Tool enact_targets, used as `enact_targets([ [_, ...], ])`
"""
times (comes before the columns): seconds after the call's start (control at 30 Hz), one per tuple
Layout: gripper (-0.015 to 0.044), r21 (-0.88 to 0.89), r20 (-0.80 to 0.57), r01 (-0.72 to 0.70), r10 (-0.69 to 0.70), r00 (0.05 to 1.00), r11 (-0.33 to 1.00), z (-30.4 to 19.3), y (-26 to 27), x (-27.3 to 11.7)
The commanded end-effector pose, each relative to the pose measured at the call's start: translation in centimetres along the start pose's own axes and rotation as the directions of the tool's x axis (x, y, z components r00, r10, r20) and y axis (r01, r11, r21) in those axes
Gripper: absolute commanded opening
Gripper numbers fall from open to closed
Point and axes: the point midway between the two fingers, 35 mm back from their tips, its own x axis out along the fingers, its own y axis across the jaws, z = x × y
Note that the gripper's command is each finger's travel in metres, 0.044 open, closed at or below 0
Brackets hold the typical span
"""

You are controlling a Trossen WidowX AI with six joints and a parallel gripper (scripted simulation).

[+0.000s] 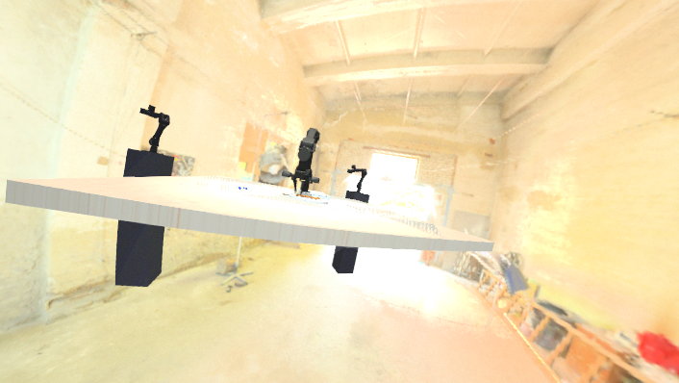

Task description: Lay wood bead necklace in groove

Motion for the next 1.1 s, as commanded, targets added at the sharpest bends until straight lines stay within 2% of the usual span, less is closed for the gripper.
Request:
enact_targets([
  [0.0,0.0120,-0.007,-0.009,-0.005,0.005,1.000,1.000,-0.27,0.08,0.72],
  [0.13,0.0120,-0.007,-0.009,-0.005,0.005,1.000,1.000,-0.27,0.08,0.75],
  [0.3,0.0000,-0.001,-0.005,0.000,0.000,1.000,1.000,-0.13,0.00,0.52],
  [1.07,0.0000,-0.001,-0.005,0.000,0.000,1.000,1.000,-0.13,0.00,0.52],
])
